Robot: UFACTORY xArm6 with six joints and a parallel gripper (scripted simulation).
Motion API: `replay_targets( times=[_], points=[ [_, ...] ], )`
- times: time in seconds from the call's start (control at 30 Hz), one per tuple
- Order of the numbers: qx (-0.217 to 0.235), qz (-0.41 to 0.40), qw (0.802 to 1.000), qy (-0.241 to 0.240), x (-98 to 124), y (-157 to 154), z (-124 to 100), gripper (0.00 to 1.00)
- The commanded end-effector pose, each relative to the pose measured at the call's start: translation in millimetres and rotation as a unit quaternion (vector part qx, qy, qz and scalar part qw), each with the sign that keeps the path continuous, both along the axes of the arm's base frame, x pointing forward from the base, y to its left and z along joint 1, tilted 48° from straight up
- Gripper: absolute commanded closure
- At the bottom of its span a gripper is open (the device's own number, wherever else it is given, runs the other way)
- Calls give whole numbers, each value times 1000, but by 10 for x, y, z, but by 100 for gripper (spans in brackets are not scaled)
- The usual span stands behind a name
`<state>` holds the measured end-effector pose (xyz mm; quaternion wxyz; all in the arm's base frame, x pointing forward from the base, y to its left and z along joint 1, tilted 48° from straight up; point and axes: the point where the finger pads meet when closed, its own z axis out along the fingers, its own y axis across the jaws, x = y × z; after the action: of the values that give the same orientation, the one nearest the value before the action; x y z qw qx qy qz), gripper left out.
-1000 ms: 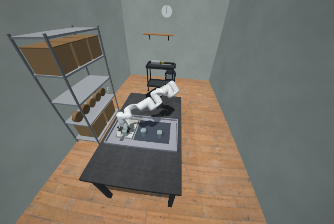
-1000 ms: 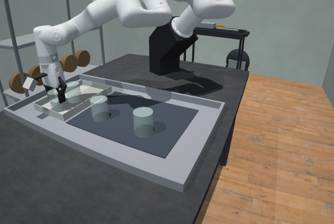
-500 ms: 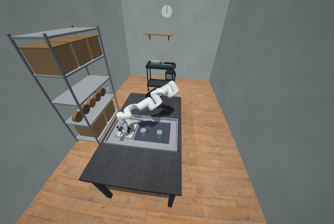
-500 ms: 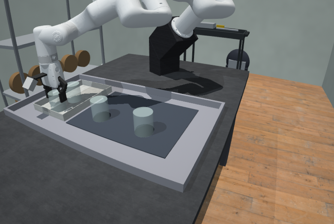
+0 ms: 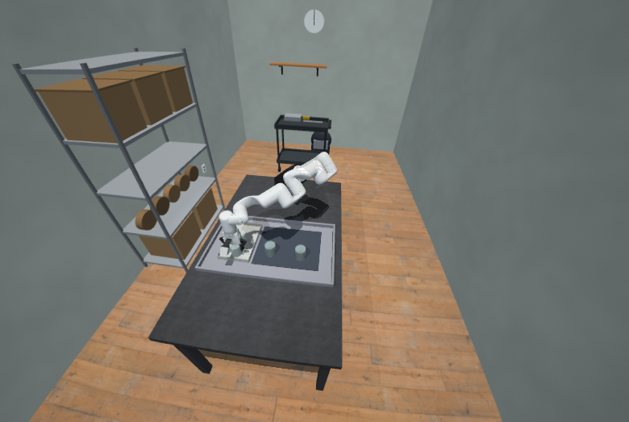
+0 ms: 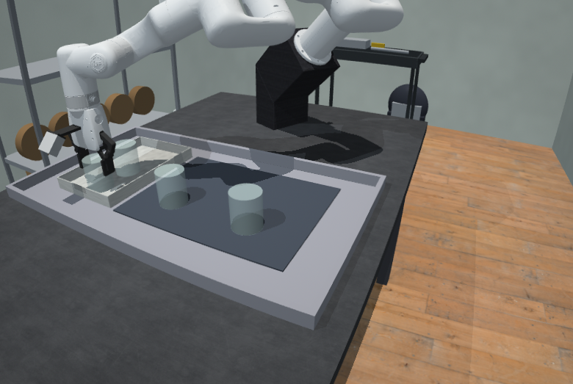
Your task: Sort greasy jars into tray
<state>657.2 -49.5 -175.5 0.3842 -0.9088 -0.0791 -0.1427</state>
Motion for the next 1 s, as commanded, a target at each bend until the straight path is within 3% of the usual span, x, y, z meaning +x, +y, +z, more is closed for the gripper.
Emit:
replay_targets(
  times=[0.0,0.97],
  points=[
    [-1,-1,1000,-2,5,-48,43,0],
    [-1,-1,1000,-2,-192,-746,688,0]
  ],
)
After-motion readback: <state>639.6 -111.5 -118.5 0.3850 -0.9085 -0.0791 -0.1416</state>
